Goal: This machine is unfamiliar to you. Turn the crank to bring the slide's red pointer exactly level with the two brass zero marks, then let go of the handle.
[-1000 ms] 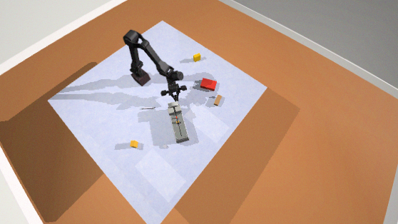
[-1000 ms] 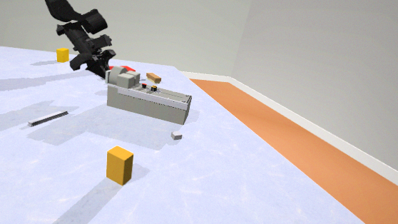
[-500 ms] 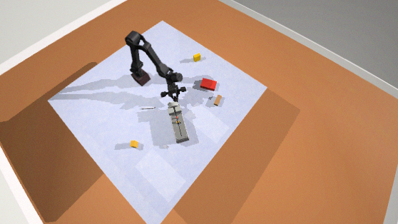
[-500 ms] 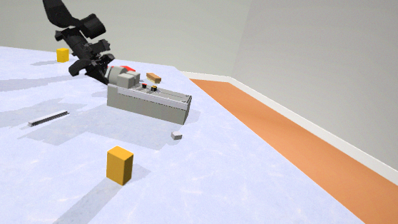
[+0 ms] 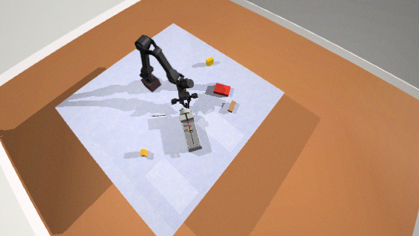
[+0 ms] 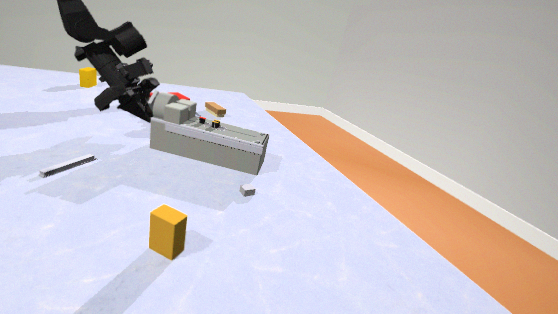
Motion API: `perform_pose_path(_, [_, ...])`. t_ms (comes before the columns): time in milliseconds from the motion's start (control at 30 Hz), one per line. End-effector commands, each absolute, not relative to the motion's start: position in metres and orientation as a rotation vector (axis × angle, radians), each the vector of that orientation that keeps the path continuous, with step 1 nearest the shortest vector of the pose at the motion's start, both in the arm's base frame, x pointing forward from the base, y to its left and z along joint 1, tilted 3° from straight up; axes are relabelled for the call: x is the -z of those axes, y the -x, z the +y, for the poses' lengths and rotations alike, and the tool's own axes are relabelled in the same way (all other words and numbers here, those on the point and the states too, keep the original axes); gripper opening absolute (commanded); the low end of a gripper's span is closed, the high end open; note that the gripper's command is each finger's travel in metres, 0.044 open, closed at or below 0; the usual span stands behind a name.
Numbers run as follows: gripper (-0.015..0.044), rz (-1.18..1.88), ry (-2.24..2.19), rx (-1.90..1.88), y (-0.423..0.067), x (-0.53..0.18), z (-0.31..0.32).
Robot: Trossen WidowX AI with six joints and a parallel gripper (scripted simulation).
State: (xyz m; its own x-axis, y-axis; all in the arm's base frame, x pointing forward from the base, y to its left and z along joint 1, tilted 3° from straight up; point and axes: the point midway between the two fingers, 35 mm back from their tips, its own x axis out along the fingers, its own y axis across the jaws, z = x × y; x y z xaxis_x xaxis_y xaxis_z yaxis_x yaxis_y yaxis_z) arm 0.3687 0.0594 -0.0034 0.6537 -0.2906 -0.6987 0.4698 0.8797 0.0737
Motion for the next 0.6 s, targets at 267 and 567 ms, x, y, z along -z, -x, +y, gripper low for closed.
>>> perform_pose_path(267, [0.0, 0.76, -0.252, 0.445, -0.3644, 0.0113, 0.0508])
perform_pose_path(567, [0.0, 0.76, -0.252, 0.445, -0.3632, 0.0122, 0.0488])
